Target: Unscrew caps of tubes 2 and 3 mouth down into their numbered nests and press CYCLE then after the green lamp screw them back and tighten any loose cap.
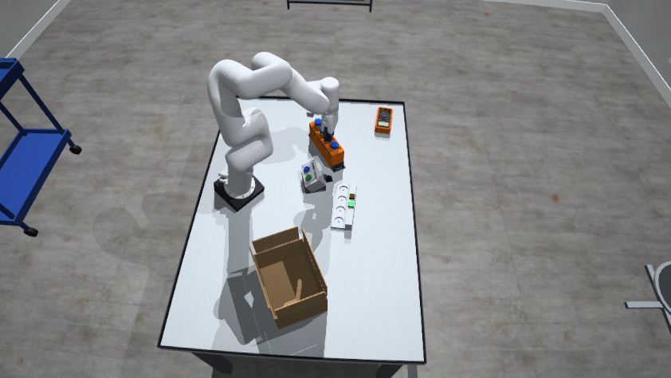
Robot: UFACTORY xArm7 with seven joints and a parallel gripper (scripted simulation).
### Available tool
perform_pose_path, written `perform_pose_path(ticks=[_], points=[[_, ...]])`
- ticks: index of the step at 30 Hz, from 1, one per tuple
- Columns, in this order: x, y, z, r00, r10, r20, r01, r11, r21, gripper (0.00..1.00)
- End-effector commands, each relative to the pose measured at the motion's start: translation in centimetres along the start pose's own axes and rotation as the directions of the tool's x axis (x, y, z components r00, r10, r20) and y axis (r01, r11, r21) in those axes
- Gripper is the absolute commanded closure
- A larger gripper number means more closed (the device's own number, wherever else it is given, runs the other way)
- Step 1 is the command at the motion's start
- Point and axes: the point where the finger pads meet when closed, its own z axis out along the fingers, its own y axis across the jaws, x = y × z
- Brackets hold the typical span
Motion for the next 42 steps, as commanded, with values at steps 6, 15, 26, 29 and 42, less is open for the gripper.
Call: perform_pose_path(ticks=[6,15,26,29,42], points=[[-0.06,0.11,-0.11,1.0,0.0,0.001,0.0,1.0,-0.003,1.0],[-0.06,0.1,-0.07,0.921,0.389,0.0,-0.389,0.921,-0.003,1.0],[-0.06,0.1,-0.03,0.66,0.751,-0.001,-0.751,0.66,-0.003,1.0],[-0.07,0.1,-0.02,0.541,0.841,-0.002,-0.841,0.541,-0.003,1.0],[-0.07,0.09,0.02,0.021,1.0,-0.003,-1.0,0.021,-0.001,1.0]])
